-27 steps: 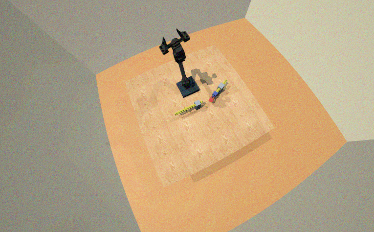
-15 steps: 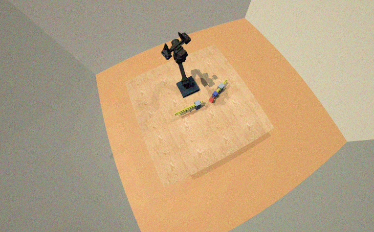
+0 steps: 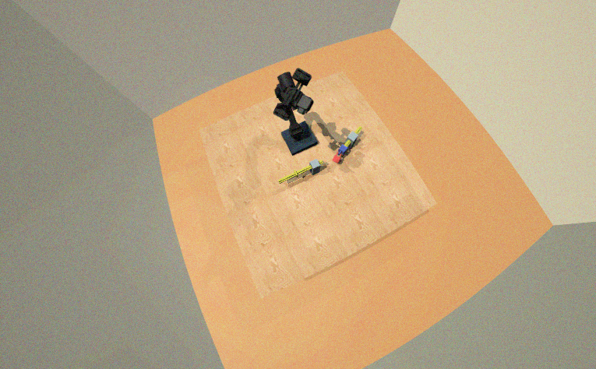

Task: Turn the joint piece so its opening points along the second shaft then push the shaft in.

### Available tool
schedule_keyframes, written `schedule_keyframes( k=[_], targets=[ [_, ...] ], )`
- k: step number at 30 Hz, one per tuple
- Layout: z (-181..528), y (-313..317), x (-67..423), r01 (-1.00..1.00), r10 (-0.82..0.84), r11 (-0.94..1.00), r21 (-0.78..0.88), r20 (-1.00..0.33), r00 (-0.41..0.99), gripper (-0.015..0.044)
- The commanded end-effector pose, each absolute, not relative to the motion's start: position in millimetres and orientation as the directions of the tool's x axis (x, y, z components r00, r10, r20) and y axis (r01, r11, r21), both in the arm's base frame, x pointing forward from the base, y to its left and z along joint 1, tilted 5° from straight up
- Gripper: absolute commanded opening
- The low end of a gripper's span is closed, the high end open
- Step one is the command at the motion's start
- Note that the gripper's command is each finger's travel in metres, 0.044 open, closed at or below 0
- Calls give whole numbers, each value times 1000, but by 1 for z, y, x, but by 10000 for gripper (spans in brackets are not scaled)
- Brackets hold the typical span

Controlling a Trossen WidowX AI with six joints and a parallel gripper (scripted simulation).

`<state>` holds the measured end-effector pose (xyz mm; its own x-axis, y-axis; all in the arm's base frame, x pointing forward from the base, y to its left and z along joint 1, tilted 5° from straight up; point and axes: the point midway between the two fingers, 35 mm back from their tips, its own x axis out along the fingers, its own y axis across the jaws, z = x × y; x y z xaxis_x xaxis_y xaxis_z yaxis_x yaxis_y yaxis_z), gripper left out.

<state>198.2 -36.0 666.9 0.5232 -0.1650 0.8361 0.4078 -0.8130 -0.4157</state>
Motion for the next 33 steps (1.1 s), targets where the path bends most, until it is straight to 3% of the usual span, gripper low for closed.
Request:
schedule_keyframes(
  k=[1,17,33],
  targets=[
    [655,-34,222,443,-160,-759,-477,796,583,440],
    [604,-10,302,498,-99,-447,-743,595,798,440],
    [533,24,367,293,-2,-27,-956,293,956,440]
  ],
)
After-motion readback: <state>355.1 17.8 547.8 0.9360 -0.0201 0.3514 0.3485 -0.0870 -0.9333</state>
